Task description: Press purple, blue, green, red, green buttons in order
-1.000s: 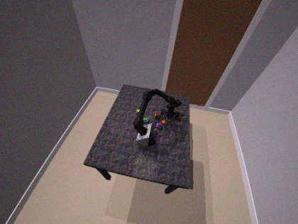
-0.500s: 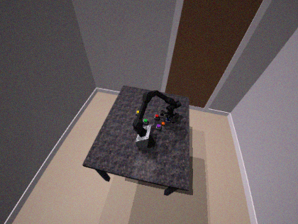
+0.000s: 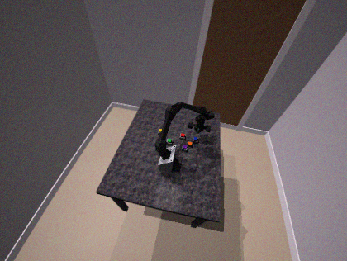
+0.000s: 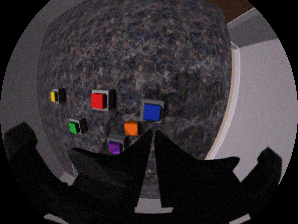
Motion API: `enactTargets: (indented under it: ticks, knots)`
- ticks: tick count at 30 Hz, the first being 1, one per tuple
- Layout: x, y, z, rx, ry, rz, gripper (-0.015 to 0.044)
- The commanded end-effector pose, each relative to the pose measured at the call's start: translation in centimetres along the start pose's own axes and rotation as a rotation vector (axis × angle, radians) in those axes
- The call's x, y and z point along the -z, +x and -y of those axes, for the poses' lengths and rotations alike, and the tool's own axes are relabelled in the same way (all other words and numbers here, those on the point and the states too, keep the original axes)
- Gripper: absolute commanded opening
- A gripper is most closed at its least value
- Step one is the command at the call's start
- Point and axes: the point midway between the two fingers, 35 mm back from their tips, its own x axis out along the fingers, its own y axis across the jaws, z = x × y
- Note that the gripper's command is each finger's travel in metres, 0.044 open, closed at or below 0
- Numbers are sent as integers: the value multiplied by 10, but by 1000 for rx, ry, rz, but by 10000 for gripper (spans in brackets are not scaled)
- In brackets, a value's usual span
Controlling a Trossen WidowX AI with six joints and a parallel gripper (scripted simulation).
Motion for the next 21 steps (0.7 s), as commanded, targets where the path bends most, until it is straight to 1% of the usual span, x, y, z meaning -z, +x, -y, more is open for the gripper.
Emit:
enactTargets:
  ticks: [1, 4, 11, 17, 21]
  knots:
    - [0, -9, -1, 2, -8, -8, 20]
    - [-1, -14, -21, 3, -7, -8, 20]
    - [12, -25, -116, 3, -3, -9, 20]
    - [45, -20, -188, -5, -2, -12, 20]
    - [74, -11, -226, -13, -1, -14, 20]
